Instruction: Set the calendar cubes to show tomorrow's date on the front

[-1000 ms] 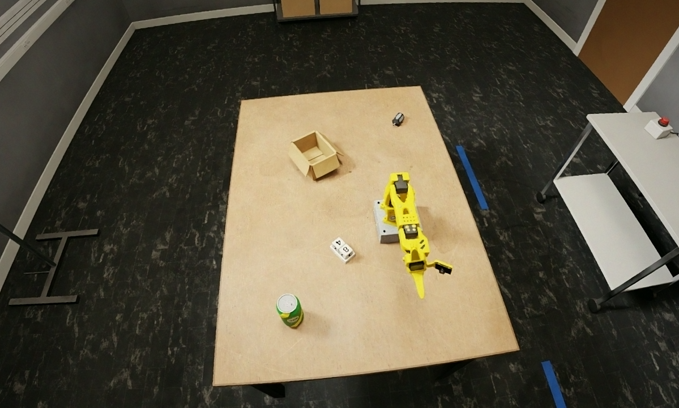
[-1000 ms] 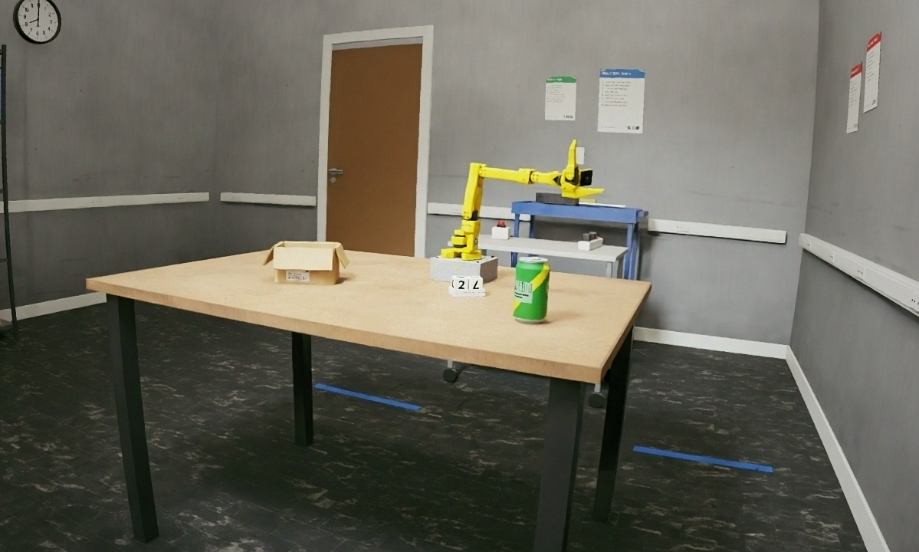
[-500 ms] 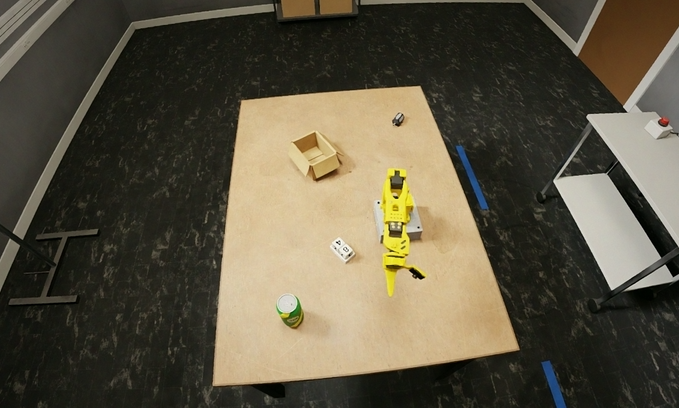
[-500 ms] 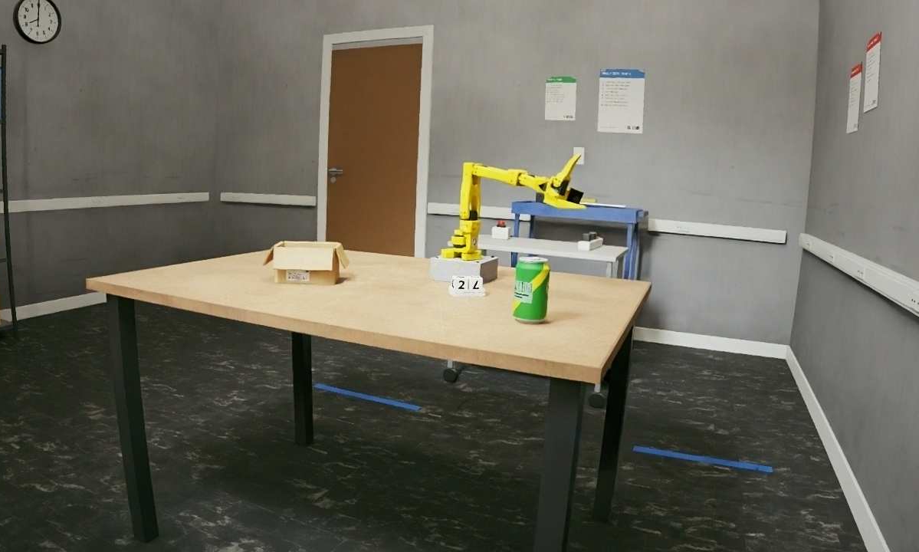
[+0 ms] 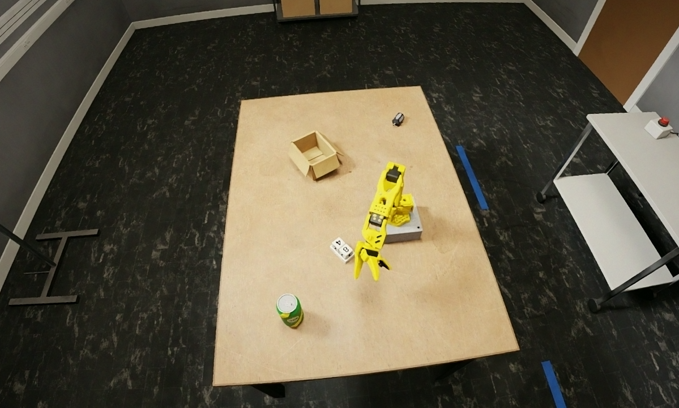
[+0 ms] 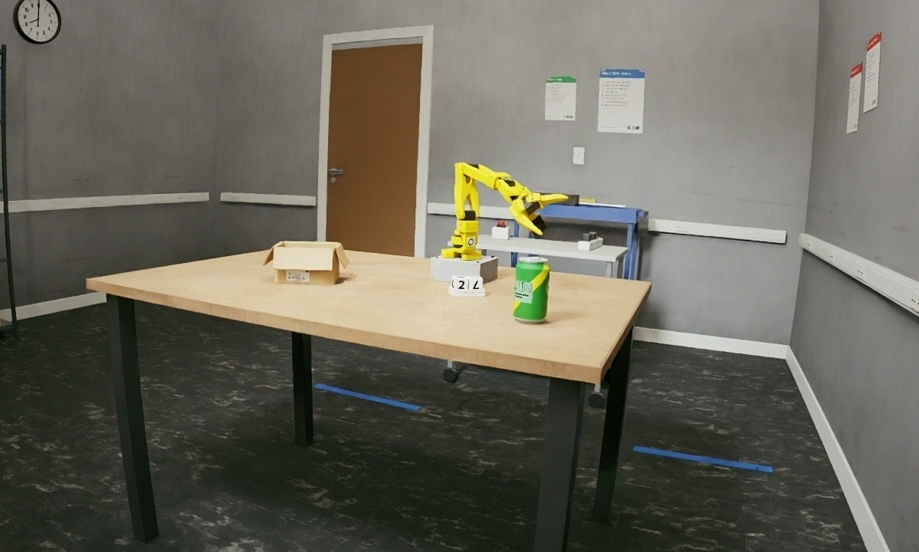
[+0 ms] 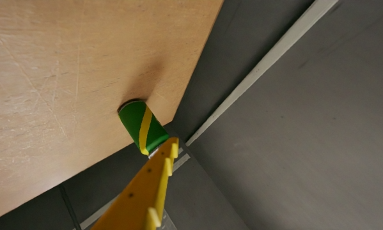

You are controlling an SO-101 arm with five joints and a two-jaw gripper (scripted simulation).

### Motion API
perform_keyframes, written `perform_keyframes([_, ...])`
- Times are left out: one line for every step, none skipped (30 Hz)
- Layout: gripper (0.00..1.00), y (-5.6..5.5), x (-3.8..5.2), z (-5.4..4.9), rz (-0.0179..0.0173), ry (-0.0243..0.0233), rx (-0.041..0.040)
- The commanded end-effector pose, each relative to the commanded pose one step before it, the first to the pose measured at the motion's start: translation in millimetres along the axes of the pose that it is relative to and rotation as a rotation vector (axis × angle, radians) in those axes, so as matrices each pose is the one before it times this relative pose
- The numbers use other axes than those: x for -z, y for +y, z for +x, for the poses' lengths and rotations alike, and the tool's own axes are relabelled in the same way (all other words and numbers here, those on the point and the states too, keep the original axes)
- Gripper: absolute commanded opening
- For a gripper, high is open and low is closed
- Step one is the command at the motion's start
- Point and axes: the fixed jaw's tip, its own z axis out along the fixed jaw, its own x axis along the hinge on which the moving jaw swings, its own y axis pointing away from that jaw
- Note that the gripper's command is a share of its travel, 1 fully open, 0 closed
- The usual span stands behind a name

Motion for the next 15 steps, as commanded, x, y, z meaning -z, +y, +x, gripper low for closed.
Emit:
perform_keyframes([0.62, 28.35, 9.323, 5.63, -0.07911, 0.00913, 0.09457])
perform_keyframes([0.61, 9.11, 1.105, -0.23, -0.03052, -0.0074, 0.02879])
perform_keyframes([0.59, 8.97, 1.018, -0.73, -0.02969, -0.00889, 0.02817])
perform_keyframes([0.58, 8.79, 0.931, -1.21, -0.02875, -0.01033, 0.02751])
perform_keyframes([0.56, 8.58, 0.848, -1.66, -0.02771, -0.01161, 0.02683])
perform_keyframes([0.55, 8.32, 0.759, -2.1, -0.02652, -0.01284, 0.02611])
perform_keyframes([0.54, 8.02, 0.665, -2.49, -0.02527, -0.01394, 0.02537])
perform_keyframes([0.52, 7.7, 0.578, -2.85, -0.02396, -0.01489, 0.02464])
perform_keyframes([0.51, 7.36, 0.487, -3.17, -0.02255, -0.01571, 0.02385])
perform_keyframes([0.5, 6.98, 0.402, -3.46, -0.02115, -0.0164, 0.02303])
perform_keyframes([0.48, 6.6, 0.32, -3.69, -0.0197, -0.01694, 0.02224])
perform_keyframes([0.47, 6.2, 0.235, -3.89, -0.01823, -0.01733, 0.02141])
perform_keyframes([0.46, 5.8, 0.162, -4.05, -0.01678, -0.01758, 0.02057])
perform_keyframes([0.45, 5.4, 0.092, -4.15, -0.01534, -0.01771, 0.01973])
perform_keyframes([0.45, 0.0, 0.0, 0.0, 0.0, 0.0, 0.0])
